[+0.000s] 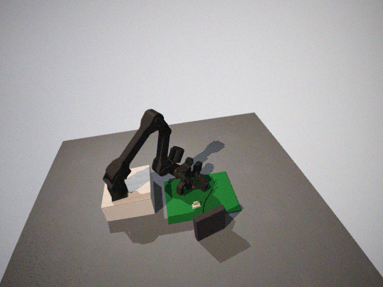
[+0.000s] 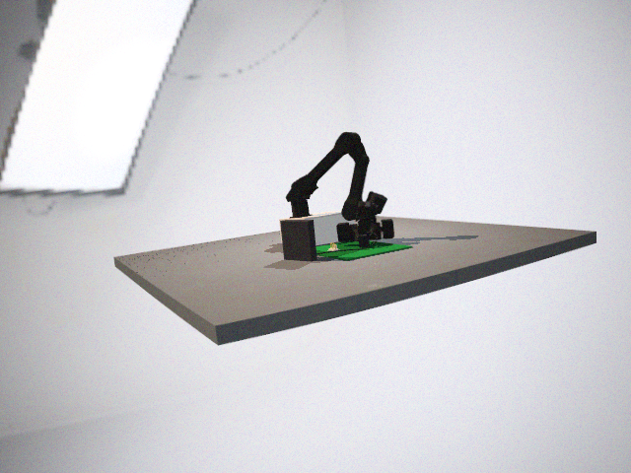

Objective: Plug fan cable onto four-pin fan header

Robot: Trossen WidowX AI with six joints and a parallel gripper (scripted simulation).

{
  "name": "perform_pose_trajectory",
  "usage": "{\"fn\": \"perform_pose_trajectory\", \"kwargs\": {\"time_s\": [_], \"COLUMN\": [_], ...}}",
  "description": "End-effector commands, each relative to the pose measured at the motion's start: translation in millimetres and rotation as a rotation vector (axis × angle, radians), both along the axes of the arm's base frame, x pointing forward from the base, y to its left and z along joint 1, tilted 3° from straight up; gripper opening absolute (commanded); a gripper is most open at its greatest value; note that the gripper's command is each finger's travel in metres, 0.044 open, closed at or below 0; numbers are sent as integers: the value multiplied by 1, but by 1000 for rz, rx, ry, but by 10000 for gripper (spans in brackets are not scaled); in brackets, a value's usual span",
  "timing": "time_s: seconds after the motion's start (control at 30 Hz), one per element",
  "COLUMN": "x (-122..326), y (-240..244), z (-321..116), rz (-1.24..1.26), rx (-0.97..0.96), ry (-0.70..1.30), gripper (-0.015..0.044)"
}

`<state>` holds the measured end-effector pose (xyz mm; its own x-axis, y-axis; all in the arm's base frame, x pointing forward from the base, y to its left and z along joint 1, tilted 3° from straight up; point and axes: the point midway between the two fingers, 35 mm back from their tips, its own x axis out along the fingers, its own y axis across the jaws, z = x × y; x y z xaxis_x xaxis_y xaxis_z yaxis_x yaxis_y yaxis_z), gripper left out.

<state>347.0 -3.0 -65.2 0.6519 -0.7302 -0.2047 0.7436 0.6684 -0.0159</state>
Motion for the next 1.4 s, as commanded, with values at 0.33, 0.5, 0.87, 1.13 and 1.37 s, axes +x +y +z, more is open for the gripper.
{"fn": "perform_pose_trajectory", "kwargs": {"time_s": [0.33, 0.5, 0.87, 1.13, 1.37], "x": [0, 0, 0, 0, 0], "y": [0, 0, 0, 0, 0], "z": [0, 0, 0, 0, 0], "rz": [0, 0, 0, 0, 0], "rx": [-1, -1, -1, 0, 0], "ry": [2, 2, 2, 0, 0], "gripper": [0, 0, 0, 184, 205]}}
